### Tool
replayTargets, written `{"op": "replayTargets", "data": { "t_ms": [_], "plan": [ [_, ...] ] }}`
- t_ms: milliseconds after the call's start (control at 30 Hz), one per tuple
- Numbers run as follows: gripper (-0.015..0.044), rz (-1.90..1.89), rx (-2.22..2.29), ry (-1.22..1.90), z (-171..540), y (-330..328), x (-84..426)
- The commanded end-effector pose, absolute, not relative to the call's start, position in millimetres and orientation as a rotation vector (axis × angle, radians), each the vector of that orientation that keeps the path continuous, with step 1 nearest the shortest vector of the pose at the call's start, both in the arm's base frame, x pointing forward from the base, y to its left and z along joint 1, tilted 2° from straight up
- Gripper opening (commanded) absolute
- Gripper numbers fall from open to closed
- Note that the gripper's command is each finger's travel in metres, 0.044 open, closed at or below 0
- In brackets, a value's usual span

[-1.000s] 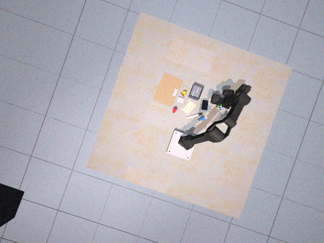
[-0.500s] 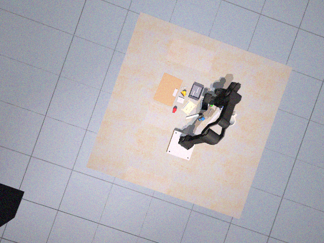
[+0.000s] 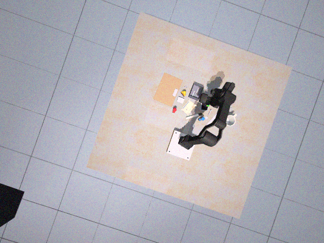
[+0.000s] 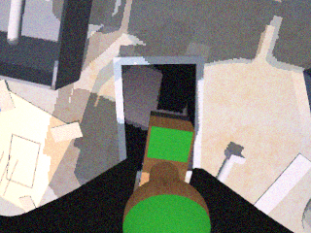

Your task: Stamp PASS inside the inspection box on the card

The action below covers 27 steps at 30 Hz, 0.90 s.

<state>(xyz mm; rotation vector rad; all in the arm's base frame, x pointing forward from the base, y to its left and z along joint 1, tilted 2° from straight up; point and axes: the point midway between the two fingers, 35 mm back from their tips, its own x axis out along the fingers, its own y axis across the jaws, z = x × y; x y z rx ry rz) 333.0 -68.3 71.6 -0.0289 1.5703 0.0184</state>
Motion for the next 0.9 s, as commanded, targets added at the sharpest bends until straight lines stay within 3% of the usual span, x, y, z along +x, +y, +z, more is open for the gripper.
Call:
{"op": "replayTargets", "data": {
  "t_ms": [0,867],
  "plan": [
    [0.0,0.017,-0.025,1.571,68.3,-67.7,332.6],
    [0.0,0.018,-0.026,1.571,51.0,-68.0,333.2]
  ]
}}
